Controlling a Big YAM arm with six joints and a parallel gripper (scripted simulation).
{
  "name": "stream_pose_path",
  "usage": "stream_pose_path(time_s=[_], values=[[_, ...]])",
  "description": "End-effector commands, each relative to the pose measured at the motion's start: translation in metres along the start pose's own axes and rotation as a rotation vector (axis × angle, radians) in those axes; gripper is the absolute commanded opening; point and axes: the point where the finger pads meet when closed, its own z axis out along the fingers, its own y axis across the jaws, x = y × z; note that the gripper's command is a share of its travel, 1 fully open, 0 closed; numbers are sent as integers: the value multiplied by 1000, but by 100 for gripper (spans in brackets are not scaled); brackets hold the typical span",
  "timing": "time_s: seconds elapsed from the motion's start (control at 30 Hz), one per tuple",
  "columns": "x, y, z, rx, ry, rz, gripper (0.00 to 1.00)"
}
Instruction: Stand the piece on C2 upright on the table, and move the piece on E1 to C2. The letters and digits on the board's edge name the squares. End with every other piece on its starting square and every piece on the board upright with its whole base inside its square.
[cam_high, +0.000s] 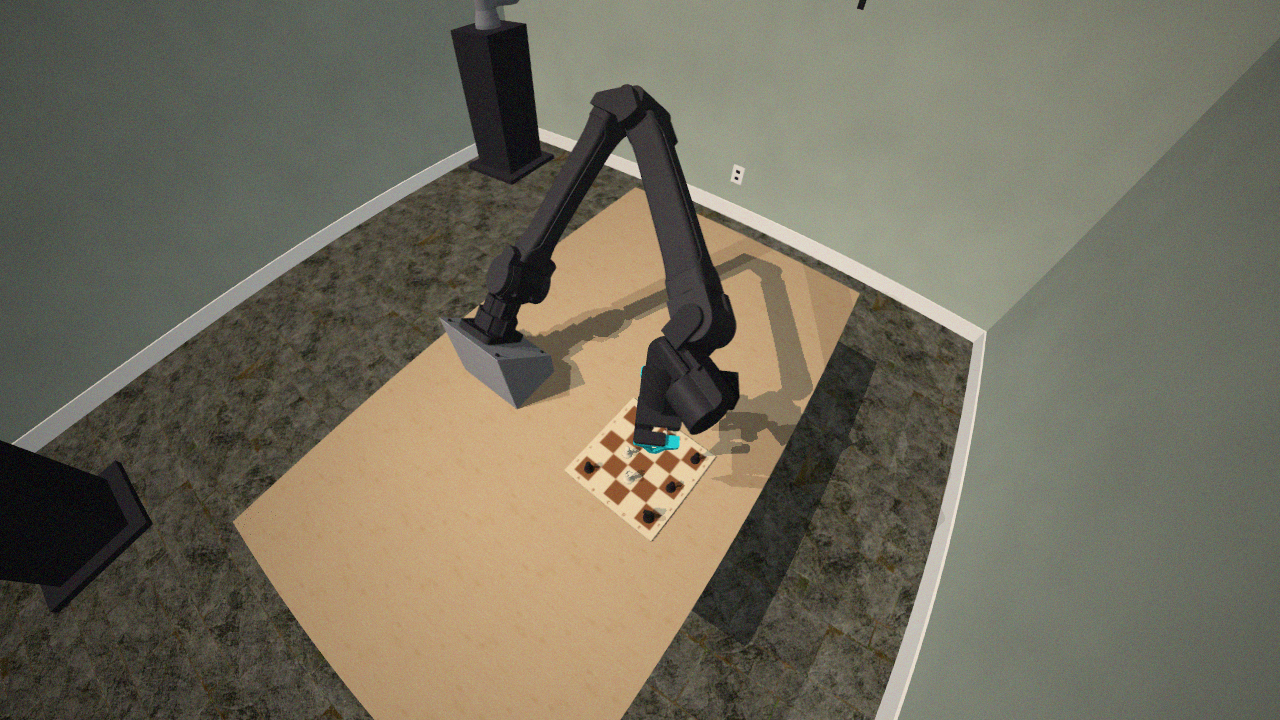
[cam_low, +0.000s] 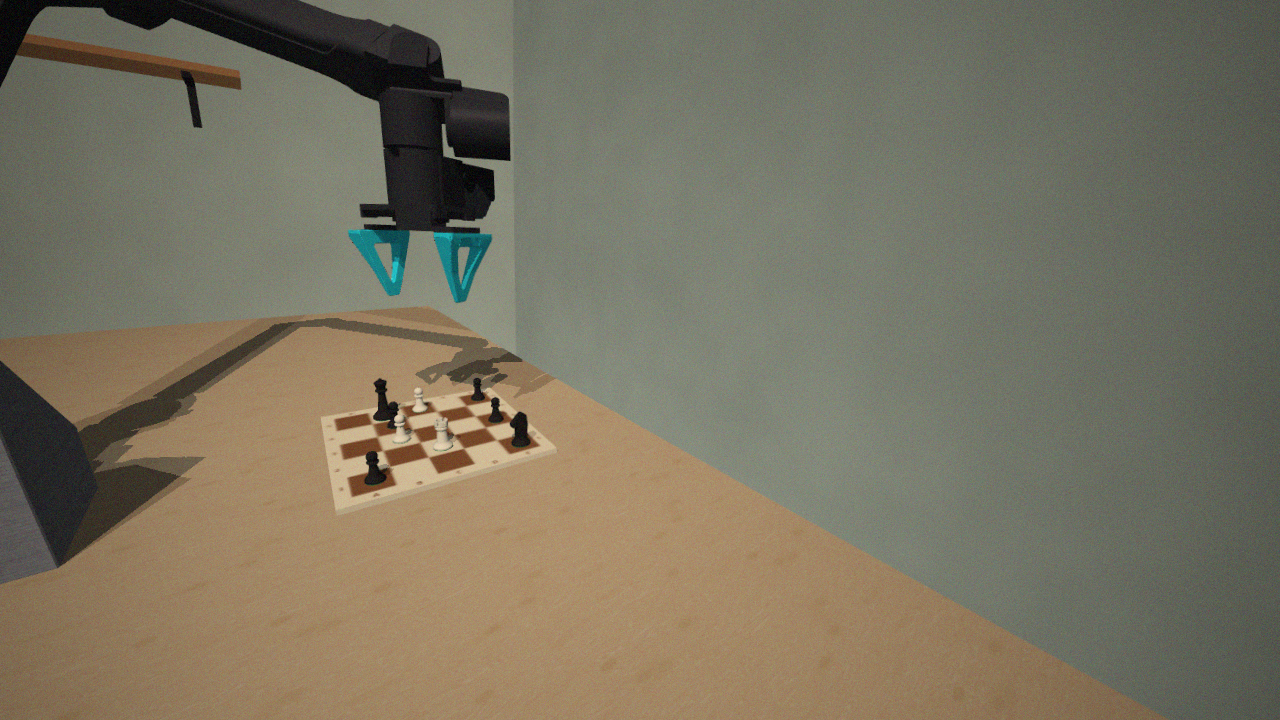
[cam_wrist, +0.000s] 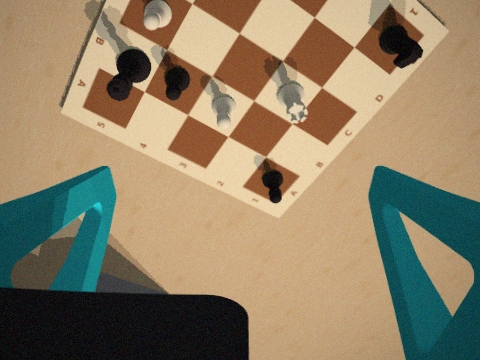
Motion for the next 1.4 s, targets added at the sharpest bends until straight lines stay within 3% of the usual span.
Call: stream_pose_path(time_s=[0.0,0.17,0.2,0.37,0.5,1.37], values=[[17,-47,-6,13,-39,167,100],[26,-60,-4,6,-46,213,100],[15,-44,-3,-1,-28,185,100],[15,-46,-2,8,-32,177,100],[28,-46,12,-24,-10,209,100],[28,-46,12,-24,-9,208,100]])
